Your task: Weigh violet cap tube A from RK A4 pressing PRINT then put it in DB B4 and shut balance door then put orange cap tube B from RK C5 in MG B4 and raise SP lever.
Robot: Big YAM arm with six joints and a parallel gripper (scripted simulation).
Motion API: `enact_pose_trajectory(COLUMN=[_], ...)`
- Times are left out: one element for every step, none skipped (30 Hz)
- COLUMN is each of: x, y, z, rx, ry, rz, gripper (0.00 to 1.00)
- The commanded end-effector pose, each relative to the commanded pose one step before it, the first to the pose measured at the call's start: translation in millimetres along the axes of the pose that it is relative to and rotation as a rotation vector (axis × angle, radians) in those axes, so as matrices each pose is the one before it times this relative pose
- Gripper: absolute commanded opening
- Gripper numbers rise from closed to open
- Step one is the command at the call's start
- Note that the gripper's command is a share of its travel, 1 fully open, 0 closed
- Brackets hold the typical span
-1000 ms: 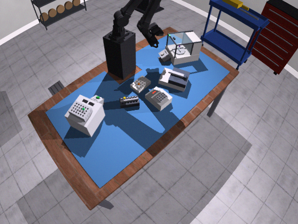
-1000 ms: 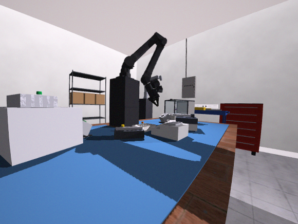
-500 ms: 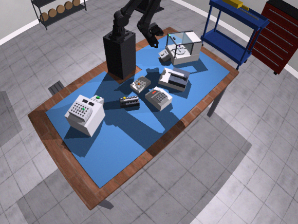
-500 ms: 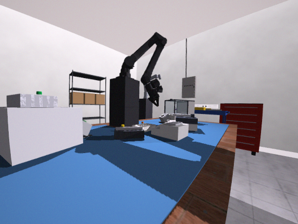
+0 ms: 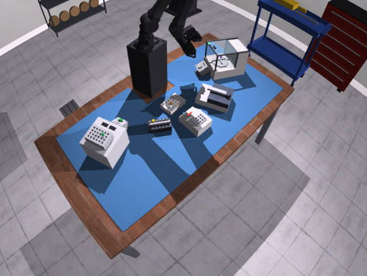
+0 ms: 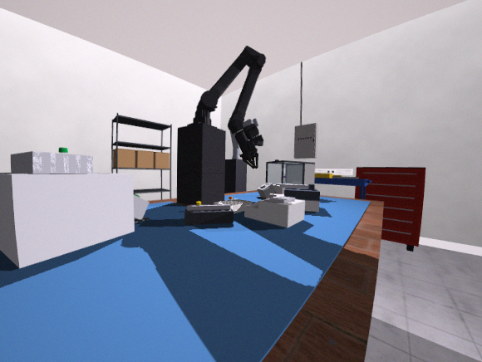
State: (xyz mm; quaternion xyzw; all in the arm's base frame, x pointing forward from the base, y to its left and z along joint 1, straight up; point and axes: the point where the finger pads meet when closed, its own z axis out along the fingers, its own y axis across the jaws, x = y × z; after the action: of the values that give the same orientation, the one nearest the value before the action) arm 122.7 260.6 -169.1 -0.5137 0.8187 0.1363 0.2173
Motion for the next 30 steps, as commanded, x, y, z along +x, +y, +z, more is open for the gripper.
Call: enact_pose_trajectory(x=[-0.38,-0.91,-0.92,-0.92,-0.93,-0.94,-0.94,-0.95,-0.95,0.0,0.0,-1.21,-0.72,-0.97,-0.97,-0.98,-0.99,-0.99,-1.0,-1.01,-1.01,-1.02,-1.02,-0.83,-0.78,-0.78,0.0,0.0,-2.63,0.41], y=[1.5,-0.01,-0.01,-0.01,-0.01,-0.01,-0.01,-0.01,-0.01,0.0,0.0,-0.02,0.0,-0.01,-0.01,-0.01,-0.01,-0.01,-0.01,-0.01,-0.01,-0.01,-0.01,-0.01,-0.01,-0.01,0.0,0.0,0.03,-0.04], z=[-11.24,-1.34,-1.34,-1.34,-1.33,-1.33,-1.33,-1.33,-1.33,0.0,0.0,-1.15,-1.51,-1.33,-1.33,-1.33,-1.33,-1.33,-1.33,-1.33,-1.33,-1.33,-1.33,-1.41,-1.43,-1.43,0.0,0.0,-0.74,-1.89], rx=[-0.00171,0.00001,0.00001,0.00001,0.00001,0.00001,0.00001,0.00001,0.00001,0.0,0.0,0.00002,0.0,0.00001,0.00001,0.00001,0.00001,0.00001,0.00001,0.00001,0.00001,0.00001,0.00001,0.00002,0.00002,0.00002,0.0,0.0,-0.00004,0.00006], ry=[0.0048,-0.00034,-0.00035,-0.00036,-0.00036,-0.00037,-0.00037,-0.00038,-0.00039,0.0,0.0,-0.00097,0.00019,-0.0004,-0.00041,-0.00041,-0.00042,-0.00043,-0.00043,-0.00044,-0.00044,-0.00045,-0.00045,-0.0001,-0.00001,-0.00001,0.0,0.0,-0.00328,0.00213], rz=[-0.00016,0.0,0.0,0.0,0.00001,0.0,0.0,0.00001,0.0,0.0,0.0,0.00001,0.0,0.0,0.00001,0.0,0.00001,0.0,0.00001,0.0,0.0,0.00001,0.0,0.0,0.0,0.0,0.0,0.0,0.00003,-0.00002], gripper=[0.3,0.3,0.3,0.3,0.3,0.3,0.3,0.3,0.3,0.3,0.3,0.3,0.3,0.3,0.3,0.3,0.3,0.3,0.3,0.3,0.3,0.3,0.3,0.3,0.3,0.3,0.3,0.3,0.3,0.3])
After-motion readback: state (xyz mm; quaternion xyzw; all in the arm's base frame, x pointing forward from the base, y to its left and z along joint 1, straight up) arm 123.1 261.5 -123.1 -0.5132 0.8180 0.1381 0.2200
